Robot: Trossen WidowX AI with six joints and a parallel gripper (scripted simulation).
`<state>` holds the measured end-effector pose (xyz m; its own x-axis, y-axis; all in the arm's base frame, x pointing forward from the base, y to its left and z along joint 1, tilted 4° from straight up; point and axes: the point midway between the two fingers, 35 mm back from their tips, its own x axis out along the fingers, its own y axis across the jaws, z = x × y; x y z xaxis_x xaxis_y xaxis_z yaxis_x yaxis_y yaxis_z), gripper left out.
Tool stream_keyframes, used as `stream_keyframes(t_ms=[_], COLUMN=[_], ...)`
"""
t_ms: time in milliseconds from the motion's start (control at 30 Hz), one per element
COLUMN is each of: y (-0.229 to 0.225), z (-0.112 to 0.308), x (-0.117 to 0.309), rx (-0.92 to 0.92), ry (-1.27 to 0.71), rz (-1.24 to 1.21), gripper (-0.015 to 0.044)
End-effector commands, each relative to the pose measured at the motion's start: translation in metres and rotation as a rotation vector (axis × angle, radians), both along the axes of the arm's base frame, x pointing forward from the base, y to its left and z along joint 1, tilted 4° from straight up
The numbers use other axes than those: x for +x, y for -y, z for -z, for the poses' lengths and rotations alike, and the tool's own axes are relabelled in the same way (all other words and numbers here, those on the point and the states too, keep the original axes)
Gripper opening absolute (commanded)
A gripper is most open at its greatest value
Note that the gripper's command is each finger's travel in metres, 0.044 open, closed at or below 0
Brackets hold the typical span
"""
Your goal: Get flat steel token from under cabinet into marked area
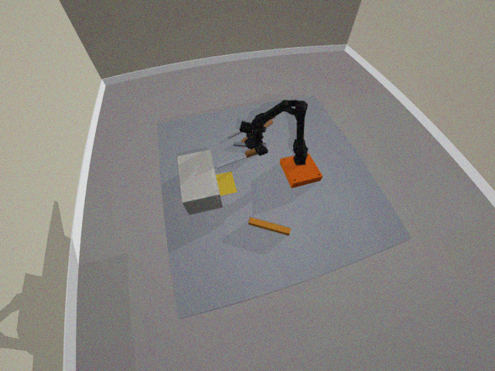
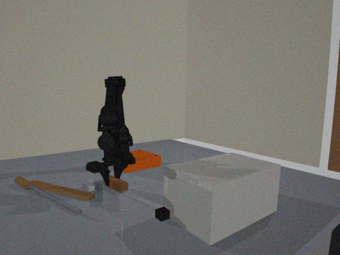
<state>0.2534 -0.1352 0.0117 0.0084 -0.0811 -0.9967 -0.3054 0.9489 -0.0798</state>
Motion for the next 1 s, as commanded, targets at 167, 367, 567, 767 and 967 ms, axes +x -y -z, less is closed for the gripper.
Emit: stream_keyframes(t_ms=[167,367,567,767,967], y=[0.000,0.000,-0.002,-0.005,-0.009], z=[0.000,0.000,0.000,0.000,0.000], x=[0.000,0.000,0.005,0.013,0.022], rx=[0.000,0.000,0.001,0.002,0.003], ry=[0.000,0.000,-0.002,-0.005,-0.006], rz=[0.000,0.000,-0.012,-0.032,-0.044], gripper=[0.0105,0.0000,0.0000,0.0000,0.0000])
